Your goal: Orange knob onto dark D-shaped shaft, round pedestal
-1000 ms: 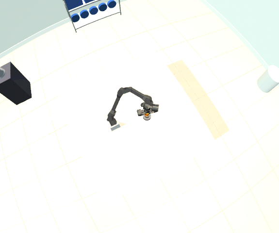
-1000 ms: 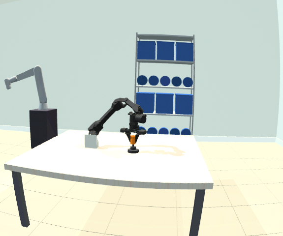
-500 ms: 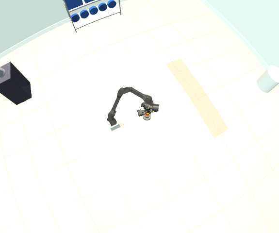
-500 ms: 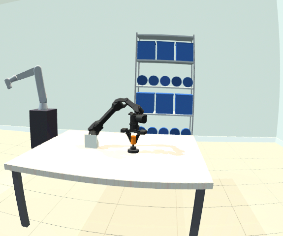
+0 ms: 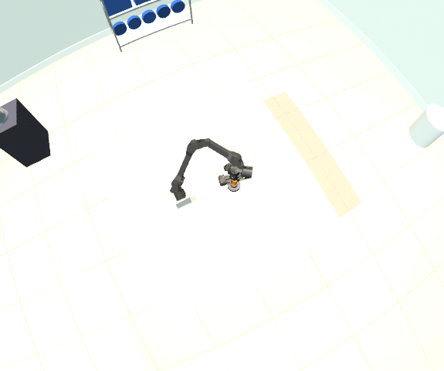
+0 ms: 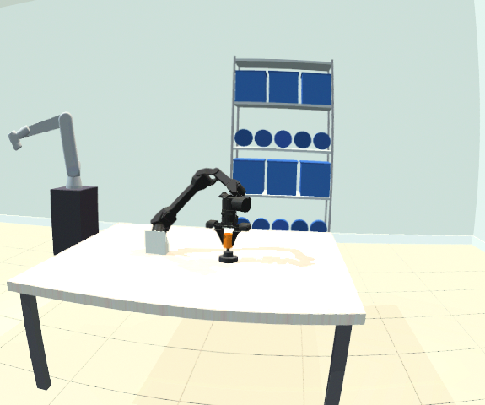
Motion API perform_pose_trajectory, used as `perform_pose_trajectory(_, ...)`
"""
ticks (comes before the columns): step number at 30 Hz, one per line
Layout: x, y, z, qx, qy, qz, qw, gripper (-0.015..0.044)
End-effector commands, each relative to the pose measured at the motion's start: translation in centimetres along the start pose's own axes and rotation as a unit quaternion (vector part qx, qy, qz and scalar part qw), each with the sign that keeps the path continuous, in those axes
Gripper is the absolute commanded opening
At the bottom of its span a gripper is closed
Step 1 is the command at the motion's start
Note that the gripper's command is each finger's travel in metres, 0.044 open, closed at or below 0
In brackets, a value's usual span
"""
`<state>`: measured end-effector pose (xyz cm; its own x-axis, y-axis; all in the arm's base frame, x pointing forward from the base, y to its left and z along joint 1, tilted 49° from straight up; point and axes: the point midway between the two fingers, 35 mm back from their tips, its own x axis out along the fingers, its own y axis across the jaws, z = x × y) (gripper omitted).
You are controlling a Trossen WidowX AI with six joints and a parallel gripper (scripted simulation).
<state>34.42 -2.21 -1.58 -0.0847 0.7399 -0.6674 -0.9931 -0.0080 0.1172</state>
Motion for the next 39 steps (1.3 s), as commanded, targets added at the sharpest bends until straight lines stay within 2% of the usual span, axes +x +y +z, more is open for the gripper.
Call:
perform_pose_trajectory(1,0.00,0.02,-0.14,-0.001,0.001,-0.003,1.000,0.0000)
perform_pose_trajectory(11,-0.41,-0.12,-0.06,-0.006,0.001,-0.003,1.000,0.0000)
perform_pose_trajectory(18,-0.59,-0.42,0.11,-0.106,0.001,-0.003,0.994,0.0000)
perform_pose_trajectory(39,-0.26,-0.25,0.07,-0.106,0.001,-0.003,0.994,0.0000)
